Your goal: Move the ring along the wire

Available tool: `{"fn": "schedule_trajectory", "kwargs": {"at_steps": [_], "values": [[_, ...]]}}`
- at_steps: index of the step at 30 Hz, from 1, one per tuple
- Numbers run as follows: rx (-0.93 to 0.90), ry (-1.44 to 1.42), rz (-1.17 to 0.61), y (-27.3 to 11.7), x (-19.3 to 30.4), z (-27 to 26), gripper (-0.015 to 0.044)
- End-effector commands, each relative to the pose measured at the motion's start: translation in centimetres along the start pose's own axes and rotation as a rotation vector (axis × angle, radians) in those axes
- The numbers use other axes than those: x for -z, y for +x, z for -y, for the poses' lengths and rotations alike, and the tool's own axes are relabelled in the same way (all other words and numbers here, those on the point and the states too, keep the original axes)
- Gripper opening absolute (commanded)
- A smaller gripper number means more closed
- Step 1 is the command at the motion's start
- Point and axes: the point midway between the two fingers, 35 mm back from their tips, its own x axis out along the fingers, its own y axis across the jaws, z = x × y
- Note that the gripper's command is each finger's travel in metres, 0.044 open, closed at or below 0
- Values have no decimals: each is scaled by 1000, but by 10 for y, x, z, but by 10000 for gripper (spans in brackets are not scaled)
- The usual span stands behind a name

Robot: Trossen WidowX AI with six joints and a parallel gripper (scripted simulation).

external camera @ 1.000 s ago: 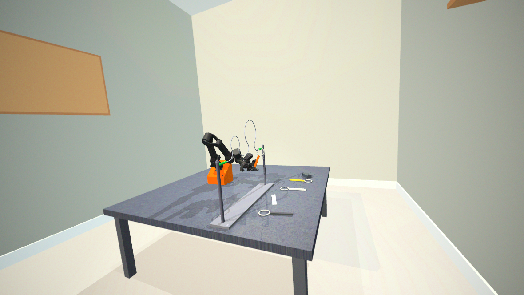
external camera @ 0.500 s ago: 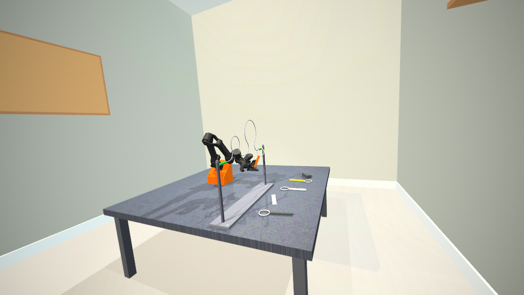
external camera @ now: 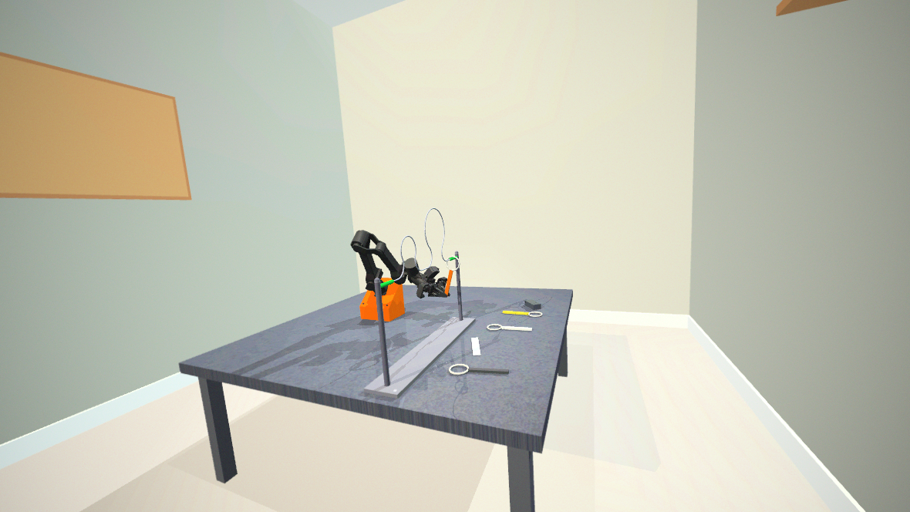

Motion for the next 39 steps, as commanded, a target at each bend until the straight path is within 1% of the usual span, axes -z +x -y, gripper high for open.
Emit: {"fn": "schedule_trajectory", "kwargs": {"at_steps": [1, 13, 39], "values": [[0, 0, -2, -6, 0, 0, 160], [-5, -5, -3, -49, 1, -1, 160], [-5, -5, -3, -50, 1, -1, 160]]}}
